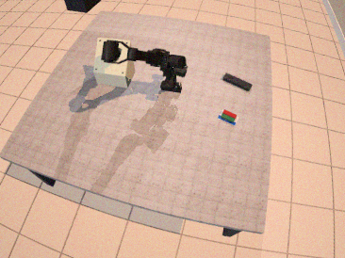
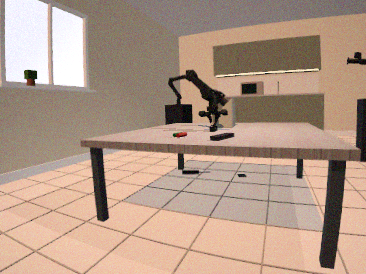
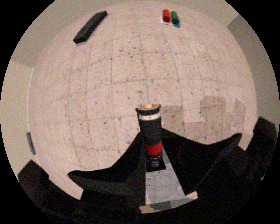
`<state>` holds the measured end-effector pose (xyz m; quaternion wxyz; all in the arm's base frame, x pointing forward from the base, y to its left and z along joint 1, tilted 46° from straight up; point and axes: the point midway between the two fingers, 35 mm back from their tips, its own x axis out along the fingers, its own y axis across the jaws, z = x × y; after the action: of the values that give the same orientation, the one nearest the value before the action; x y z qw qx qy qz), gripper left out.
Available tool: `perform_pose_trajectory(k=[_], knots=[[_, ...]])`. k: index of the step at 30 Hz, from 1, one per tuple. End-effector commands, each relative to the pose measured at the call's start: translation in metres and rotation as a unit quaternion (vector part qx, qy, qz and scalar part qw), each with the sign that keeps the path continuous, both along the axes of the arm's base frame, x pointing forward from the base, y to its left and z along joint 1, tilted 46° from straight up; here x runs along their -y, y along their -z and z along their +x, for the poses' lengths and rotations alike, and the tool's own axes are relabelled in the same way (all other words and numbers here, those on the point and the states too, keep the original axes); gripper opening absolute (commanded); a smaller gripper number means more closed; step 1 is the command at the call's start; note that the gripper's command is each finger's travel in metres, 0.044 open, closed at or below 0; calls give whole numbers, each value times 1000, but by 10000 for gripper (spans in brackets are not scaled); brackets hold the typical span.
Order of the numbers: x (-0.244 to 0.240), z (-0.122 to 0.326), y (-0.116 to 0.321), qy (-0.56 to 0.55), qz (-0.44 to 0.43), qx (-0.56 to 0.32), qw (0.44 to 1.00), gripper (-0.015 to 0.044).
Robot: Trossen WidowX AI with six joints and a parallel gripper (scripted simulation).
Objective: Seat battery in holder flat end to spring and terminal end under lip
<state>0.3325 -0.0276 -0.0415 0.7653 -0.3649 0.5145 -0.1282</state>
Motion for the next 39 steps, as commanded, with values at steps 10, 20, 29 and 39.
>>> perform_pose_trajectory(k=[10, 20, 29, 39], knots=[[3, -1, 7, -30, 13, 21, 999, 69], [7, -3, 9, -52, 19, 39, 998, 69], [10, -6, 9, -72, 23, 56, 996, 69], [12, -8, 7, -88, 24, 69, 993, 69]])
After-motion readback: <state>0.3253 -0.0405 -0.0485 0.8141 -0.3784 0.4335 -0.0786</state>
